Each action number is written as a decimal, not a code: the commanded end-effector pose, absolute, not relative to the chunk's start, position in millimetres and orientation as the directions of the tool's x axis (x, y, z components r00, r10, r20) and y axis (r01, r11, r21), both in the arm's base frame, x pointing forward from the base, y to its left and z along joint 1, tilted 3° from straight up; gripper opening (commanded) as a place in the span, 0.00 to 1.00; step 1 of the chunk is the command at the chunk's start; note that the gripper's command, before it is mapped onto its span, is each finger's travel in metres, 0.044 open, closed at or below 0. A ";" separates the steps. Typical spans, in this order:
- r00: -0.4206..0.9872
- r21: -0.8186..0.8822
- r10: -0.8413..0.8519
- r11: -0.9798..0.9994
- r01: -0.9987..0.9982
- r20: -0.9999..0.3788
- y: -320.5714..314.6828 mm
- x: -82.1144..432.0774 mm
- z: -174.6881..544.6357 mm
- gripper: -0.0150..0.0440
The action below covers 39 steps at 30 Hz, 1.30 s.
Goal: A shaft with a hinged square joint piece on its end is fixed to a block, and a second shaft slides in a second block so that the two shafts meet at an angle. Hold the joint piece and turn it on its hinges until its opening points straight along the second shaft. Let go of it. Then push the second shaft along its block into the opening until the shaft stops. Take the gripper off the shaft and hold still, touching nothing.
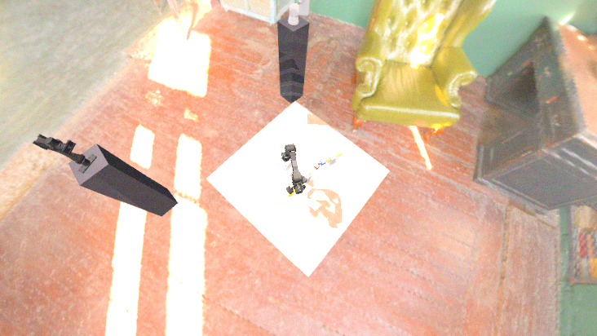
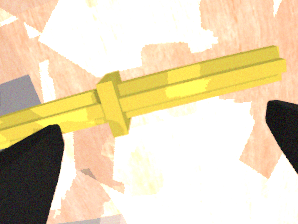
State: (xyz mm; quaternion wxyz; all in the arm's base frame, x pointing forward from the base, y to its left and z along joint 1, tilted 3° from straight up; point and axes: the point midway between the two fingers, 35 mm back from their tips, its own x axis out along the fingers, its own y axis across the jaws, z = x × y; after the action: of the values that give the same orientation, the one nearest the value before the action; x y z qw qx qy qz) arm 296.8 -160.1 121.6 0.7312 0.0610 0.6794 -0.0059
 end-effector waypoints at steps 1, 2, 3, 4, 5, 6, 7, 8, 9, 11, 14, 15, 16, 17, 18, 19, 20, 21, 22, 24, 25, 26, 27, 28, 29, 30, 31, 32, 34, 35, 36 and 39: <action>0.059 0.021 0.023 0.999 -0.048 -0.998 -182.6 292.2 123.3 1.00; 0.057 0.015 0.019 0.998 -0.063 -0.998 -184.8 291.6 123.4 1.00; 0.056 0.013 0.017 0.998 -0.067 -0.998 -185.6 291.4 123.5 1.00; 0.056 0.013 0.017 0.998 -0.067 -0.998 -185.6 291.4 123.5 1.00; 0.056 0.013 0.017 0.998 -0.067 -0.998 -185.6 291.4 123.5 1.00; 0.056 0.013 0.017 0.998 -0.067 -0.998 -185.6 291.4 123.5 1.00; 0.056 0.013 0.017 0.998 -0.067 -0.998 -185.6 291.4 123.5 1.00; 0.056 0.013 0.017 0.998 -0.067 -0.998 -185.6 291.4 123.5 1.00; 0.056 0.013 0.017 0.998 -0.067 -0.998 -185.6 291.4 123.5 1.00; 0.055 0.014 0.017 0.999 -0.045 -0.998 -185.6 291.5 122.5 1.00; 0.051 0.020 0.017 0.999 0.051 -0.999 -185.9 292.2 118.1 1.00; 0.049 0.021 0.017 0.996 0.085 -0.999 -186.0 292.4 116.6 1.00; 0.048 0.023 0.017 0.993 0.119 -0.999 -186.1 292.6 115.0 1.00; 0.046 0.024 0.017 0.988 0.153 -0.999 -186.2 292.9 113.5 1.00; 0.045 0.025 0.017 0.982 0.186 -0.999 -186.2 293.1 112.0 1.00; 0.043 0.026 0.017 0.975 0.220 -0.999 -186.3 293.3 110.4 1.00; 0.042 0.027 0.017 0.967 0.253 -0.999 -186.4 293.5 108.9 1.00; 0.040 0.028 0.017 0.958 0.286 -0.999 -186.4 293.6 107.3 1.00; 0.039 0.029 0.017 0.947 0.319 -0.999 -186.5 293.8 105.8 1.00; 0.036 0.030 0.017 0.923 0.383 -0.999 -186.6 294.2 102.7 1.00; 0.034 0.030 0.017 0.910 0.414 -0.999 -186.6 294.3 101.1 1.00; 0.033 0.030 0.017 0.895 0.445 -0.999 -186.7 294.5 99.6 1.00; 0.031 0.030 0.018 0.879 0.475 -0.999 -186.7 294.6 98.0 1.00; 0.030 0.030 0.018 0.863 0.505 -0.999 -186.7 294.8 96.5 1.00; 0.028 0.030 0.018 0.845 0.534 -0.999 -186.7 294.9 94.9 1.00; 0.027 0.030 0.018 0.826 0.563 -0.999 -186.8 295.0 93.4 1.00; 0.025 0.029 0.018 0.806 0.591 -1.000 -186.8 295.1 91.8 1.00; 0.024 0.029 0.018 0.786 0.618 -1.000 -186.8 295.3 90.3 1.00; 0.021 0.027 0.018 0.742 0.670 -1.000 -186.8 295.5 87.2 1.00; 0.019 0.026 0.018 0.719 0.695 -1.000 -186.8 295.6 85.6 1.00; 0.018 0.025 0.018 0.694 0.719 -1.000 -186.8 295.6 84.1 1.00; 0.013 0.021 0.018 0.617 0.787 -1.000 -186.7 295.9 79.4 1.00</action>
State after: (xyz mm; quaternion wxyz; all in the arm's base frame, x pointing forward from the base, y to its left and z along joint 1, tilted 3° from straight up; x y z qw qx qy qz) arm 295.9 -186.4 85.7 0.6585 0.2772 0.6504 -0.2581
